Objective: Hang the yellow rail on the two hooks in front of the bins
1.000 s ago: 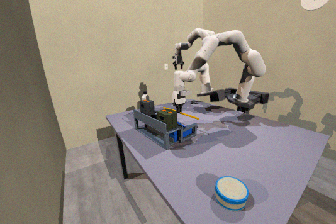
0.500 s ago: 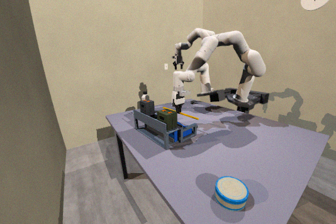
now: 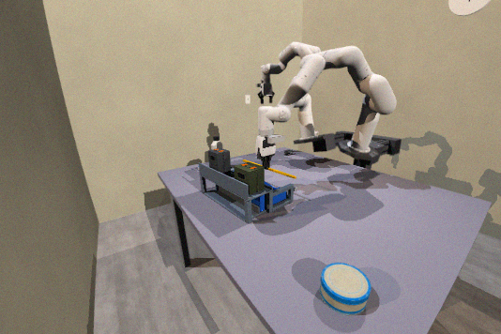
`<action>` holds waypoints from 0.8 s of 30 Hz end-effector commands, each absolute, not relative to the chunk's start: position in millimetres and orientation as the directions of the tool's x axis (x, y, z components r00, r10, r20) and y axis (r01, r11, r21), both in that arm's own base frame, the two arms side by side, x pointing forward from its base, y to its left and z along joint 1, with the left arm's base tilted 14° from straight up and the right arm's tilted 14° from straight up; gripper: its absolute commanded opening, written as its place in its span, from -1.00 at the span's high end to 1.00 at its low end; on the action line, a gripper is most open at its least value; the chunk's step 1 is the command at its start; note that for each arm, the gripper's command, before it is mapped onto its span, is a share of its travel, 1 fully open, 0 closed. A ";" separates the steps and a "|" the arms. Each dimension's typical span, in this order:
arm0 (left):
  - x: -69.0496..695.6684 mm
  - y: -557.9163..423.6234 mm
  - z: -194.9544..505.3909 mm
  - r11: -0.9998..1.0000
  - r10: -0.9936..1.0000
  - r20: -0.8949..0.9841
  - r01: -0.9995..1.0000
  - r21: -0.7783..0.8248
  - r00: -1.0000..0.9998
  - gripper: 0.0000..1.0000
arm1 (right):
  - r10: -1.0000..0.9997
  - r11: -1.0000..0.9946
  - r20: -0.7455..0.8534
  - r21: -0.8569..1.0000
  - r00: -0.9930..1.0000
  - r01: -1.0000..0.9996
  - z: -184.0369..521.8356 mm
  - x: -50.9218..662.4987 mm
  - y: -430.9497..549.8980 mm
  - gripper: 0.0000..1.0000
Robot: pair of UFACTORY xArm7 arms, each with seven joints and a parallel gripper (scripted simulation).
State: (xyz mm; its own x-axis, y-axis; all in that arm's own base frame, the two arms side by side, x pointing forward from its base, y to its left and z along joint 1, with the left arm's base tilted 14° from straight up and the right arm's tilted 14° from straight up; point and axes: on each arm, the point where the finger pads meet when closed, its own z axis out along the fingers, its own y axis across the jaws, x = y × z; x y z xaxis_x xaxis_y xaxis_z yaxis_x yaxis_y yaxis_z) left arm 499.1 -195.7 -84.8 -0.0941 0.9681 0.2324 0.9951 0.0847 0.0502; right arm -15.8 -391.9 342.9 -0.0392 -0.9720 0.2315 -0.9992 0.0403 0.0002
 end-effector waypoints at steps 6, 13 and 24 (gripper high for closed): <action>501.0 -197.3 -84.1 0.083 0.969 0.229 0.995 0.055 -0.094 1.00 | -0.971 0.040 0.236 0.000 -0.039 -0.999 344.7 -15.9 -392.4 -1.00; 501.5 -196.8 -87.1 0.083 0.969 0.229 0.995 0.054 -0.093 1.00 | -0.971 0.040 0.236 0.000 -0.039 -0.999 344.7 -15.9 -392.4 -1.00; 502.4 -195.8 -92.4 0.083 0.969 0.229 0.995 0.054 -0.093 1.00 | -0.971 0.040 0.236 0.000 -0.039 -0.999 344.7 -15.9 -392.4 -1.00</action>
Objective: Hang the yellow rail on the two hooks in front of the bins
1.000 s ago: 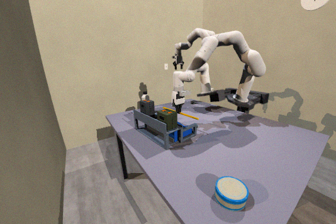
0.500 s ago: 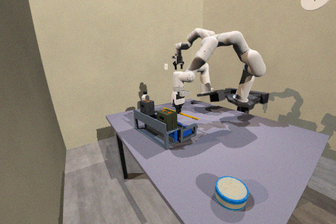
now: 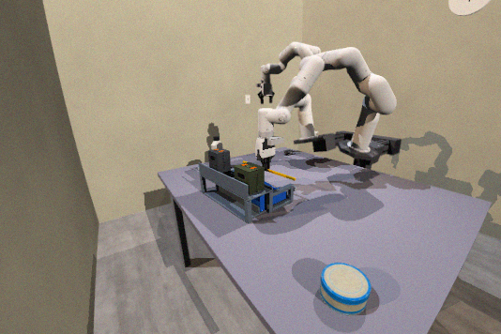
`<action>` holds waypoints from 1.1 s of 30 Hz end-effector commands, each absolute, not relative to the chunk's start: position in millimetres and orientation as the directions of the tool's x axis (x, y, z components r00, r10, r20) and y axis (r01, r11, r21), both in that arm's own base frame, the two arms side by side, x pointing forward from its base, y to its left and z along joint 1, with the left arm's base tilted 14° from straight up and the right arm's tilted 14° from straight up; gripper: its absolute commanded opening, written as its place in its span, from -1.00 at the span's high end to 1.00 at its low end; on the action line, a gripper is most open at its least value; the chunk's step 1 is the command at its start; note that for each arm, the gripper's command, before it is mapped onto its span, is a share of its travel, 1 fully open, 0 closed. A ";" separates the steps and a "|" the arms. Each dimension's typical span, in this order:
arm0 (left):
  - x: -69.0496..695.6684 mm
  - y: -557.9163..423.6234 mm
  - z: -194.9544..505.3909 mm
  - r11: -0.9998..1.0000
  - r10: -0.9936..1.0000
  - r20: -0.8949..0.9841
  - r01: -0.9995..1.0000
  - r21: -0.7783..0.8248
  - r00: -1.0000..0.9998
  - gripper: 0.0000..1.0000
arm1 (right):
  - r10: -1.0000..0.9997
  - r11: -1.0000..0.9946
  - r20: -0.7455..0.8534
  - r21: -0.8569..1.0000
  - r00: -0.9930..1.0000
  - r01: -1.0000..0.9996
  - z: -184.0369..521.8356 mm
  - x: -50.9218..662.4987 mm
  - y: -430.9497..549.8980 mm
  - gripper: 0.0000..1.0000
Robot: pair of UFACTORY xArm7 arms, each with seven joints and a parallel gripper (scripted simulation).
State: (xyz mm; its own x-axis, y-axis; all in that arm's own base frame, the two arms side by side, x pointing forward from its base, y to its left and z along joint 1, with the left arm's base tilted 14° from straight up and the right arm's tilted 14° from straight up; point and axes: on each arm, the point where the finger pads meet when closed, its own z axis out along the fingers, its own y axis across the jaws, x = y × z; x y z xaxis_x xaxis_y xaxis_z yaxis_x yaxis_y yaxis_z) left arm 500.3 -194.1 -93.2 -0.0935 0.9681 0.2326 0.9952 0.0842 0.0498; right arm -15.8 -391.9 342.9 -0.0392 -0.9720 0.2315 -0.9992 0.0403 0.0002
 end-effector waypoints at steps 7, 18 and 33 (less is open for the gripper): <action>503.1 -195.1 -96.5 0.083 0.969 0.229 0.995 0.054 -0.093 1.00 | -0.971 0.040 0.236 0.000 -0.039 -0.999 344.7 -15.9 -392.4 -1.00; 503.7 -194.4 -100.5 0.083 0.969 0.229 0.995 0.054 -0.093 1.00 | -0.971 0.040 0.236 0.000 -0.039 -0.999 344.7 -15.9 -392.4 -1.00; 504.0 -194.1 -102.2 0.083 0.969 0.229 0.995 0.054 -0.093 1.00 | -0.971 0.040 0.236 0.000 -0.039 -0.999 344.7 -15.9 -392.4 -1.00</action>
